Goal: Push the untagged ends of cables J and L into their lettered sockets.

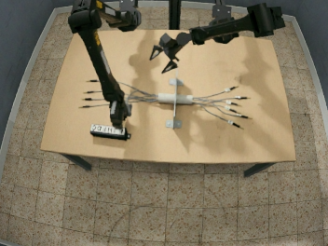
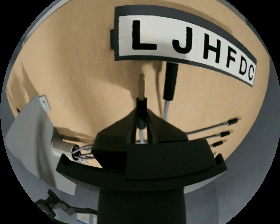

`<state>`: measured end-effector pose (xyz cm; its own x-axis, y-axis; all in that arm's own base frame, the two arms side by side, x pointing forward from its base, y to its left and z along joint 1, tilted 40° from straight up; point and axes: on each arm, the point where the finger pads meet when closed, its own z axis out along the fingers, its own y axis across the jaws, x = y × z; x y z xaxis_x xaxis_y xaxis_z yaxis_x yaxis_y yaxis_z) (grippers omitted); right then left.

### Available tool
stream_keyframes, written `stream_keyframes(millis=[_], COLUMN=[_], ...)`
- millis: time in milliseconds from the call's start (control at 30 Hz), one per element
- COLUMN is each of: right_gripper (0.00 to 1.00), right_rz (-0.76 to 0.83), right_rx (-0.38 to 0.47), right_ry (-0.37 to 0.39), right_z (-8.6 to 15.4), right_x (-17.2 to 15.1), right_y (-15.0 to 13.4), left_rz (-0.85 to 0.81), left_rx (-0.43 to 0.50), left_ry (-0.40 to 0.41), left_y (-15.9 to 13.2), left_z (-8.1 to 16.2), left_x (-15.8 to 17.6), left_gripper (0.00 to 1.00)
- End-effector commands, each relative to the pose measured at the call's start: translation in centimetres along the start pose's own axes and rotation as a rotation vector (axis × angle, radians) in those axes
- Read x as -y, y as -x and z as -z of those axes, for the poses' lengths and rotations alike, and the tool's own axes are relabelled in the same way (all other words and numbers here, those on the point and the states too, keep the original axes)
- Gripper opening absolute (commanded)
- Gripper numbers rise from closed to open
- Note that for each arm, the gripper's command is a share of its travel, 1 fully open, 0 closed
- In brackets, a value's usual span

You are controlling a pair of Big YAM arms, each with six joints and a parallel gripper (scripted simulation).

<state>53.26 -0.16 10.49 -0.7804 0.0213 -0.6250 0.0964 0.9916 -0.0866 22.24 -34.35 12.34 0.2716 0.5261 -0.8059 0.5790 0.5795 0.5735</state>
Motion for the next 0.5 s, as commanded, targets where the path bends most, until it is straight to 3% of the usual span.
stream_keyframes(millis=[0,467], right_gripper=[0.05,0.05], right_rz=[-0.02,-0.018], right_rx=[0.014,0.01], right_ry=[0.001,-0.002], right_z=[-0.1,-0.1], right_x=[-0.1,0.4], right_y=[1.8,4.9], left_rz=[0.003,0.003], left_rx=[0.005,0.005], left_ry=[-0.001,-0.001], left_y=[0.2,0.2], left_z=[0.0,0.0], left_x=[0.1,0.1], left_gripper=[1.0,1.0])
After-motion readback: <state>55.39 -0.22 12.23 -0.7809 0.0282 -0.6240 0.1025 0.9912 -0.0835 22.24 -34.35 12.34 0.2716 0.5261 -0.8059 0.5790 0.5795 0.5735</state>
